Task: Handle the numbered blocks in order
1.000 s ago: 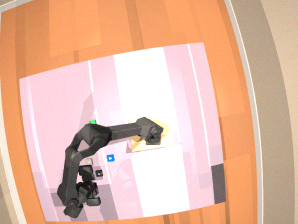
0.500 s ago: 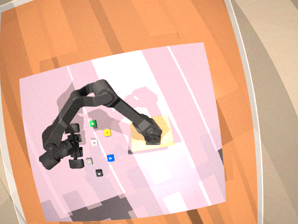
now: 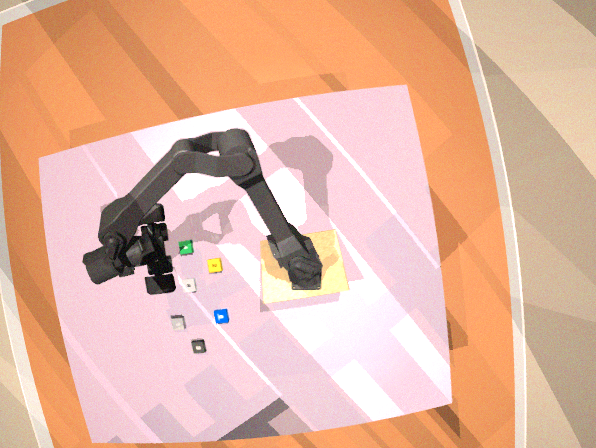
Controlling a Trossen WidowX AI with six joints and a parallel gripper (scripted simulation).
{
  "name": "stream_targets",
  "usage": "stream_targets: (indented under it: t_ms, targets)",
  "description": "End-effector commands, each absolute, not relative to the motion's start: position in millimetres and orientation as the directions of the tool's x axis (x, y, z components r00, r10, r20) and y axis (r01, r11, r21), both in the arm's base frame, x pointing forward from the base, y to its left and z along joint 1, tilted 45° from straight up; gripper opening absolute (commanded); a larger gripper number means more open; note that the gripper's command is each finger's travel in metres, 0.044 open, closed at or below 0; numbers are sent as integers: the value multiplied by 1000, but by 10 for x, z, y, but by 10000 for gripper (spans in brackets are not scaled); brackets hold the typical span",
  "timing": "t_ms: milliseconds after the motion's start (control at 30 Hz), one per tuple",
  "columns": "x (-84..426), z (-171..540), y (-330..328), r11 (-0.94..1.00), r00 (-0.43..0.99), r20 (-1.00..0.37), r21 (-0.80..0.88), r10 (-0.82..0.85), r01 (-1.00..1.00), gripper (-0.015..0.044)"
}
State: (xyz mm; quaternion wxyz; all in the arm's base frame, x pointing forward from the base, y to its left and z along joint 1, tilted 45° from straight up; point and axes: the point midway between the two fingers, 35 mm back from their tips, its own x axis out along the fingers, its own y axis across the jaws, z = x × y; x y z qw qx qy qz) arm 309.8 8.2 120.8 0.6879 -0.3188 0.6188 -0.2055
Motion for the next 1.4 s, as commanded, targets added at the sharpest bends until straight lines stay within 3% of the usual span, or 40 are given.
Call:
stream_targets:
  t_ms: [0, 200, 1100, 1367]
  targets:
    - [3144, 900, -264, 704, 137, -713, -701, -688, -113, 251]
    - [3151, 744, -437, 701, 137, -710, -704, -691, -112, 400]
    - [3200, 490, -690, 700, 138, -708, -706, -692, -112, 400]
    - [3200, 490, -690, 700, 138, -708, -706, -692, -112, 190]
